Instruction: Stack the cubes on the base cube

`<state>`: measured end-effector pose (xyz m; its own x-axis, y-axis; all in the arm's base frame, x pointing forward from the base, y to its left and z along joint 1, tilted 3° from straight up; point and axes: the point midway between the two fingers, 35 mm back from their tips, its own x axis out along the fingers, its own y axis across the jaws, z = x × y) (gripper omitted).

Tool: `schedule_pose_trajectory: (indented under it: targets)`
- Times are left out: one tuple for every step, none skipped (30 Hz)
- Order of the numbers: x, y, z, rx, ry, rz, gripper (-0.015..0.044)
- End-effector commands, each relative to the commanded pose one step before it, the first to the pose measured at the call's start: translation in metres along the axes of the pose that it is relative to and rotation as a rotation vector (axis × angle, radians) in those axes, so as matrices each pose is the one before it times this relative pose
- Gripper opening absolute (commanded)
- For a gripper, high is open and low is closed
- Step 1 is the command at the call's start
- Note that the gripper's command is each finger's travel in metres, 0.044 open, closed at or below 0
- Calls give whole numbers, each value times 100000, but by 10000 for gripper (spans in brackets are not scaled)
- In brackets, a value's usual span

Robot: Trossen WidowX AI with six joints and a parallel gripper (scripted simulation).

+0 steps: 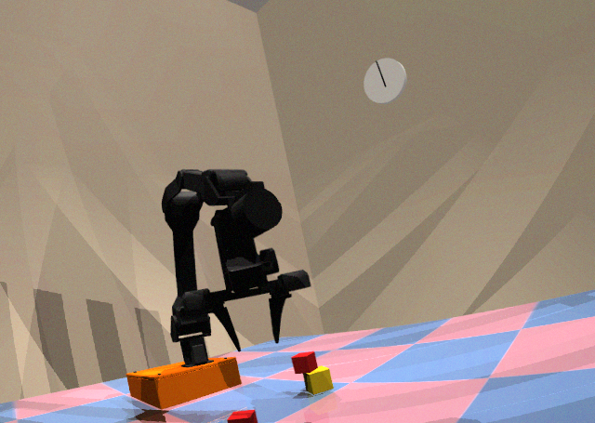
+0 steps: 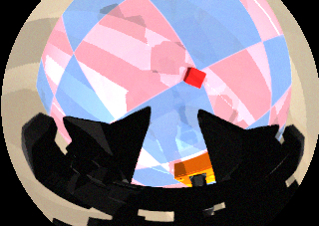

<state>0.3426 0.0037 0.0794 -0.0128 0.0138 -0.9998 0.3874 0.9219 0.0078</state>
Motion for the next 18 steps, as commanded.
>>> schedule_pose_trajectory:
  targets:
    - [-357,-3268,2317,20116,714,-1844,265]
    - [-104,-614,582,4223,51,-205,265]
    - [-61,-363,358,2533,31,-123,265]
    - [-20,-119,121,844,11,-41,265]
    - [0,0,0,0,0,0,265]
    - [0,0,0,0,0,0,265]
    - [0,0,0,0,0,0,265]
    - [0,0,0,0,0,0,265]
    - [142,7,13,0,-1,0,265]
    - [426,20,34,0,-2,1,265]
    - [710,27,45,0,-3,1,265]
    - [926,21,36,0,-2,1,265]
    - [936,6,10,0,1,-1,265]
    - [931,-9,-16,0,3,-2,265]
    - [911,-24,-41,0,5,-3,265]
    - [691,-29,-48,0,5,-4,265]
    - [413,-21,-36,0,4,-2,265]
    - [137,-8,-13,0,1,-1,265]
